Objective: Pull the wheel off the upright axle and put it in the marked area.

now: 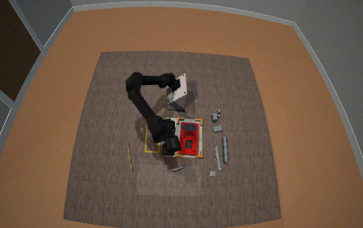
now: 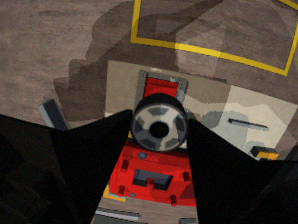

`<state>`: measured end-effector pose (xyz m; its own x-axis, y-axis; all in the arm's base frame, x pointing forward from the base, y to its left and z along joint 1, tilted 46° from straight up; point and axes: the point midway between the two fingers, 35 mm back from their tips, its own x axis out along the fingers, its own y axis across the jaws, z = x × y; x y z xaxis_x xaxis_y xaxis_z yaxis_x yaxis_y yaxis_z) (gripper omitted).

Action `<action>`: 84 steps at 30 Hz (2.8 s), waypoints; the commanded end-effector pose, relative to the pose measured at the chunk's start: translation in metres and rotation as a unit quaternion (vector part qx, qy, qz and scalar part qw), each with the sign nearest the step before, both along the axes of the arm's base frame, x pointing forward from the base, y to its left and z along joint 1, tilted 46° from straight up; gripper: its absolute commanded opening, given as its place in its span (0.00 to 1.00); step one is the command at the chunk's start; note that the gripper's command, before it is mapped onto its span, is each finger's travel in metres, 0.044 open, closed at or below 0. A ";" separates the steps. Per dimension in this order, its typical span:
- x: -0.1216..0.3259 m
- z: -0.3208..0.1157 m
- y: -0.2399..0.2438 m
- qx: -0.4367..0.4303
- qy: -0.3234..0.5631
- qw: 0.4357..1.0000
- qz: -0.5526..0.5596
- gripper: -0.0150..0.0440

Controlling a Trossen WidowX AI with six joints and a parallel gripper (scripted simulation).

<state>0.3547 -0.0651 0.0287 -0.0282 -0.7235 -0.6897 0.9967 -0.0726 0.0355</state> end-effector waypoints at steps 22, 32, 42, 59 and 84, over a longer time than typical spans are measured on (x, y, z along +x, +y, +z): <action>0.001 0.009 0.009 0.002 -0.005 1.000 0.004 0.25; -0.001 0.033 0.035 0.002 -0.005 1.000 0.004 0.25; -0.014 0.047 0.016 0.001 0.000 1.000 0.005 0.25; -0.055 0.093 -0.021 0.001 -0.003 1.000 0.004 0.25; -0.060 0.045 -0.080 0.002 -0.004 1.000 0.004 0.25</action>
<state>0.2952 -0.1375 0.0843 -0.0117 -0.7221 -0.6917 0.9961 -0.0693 0.0554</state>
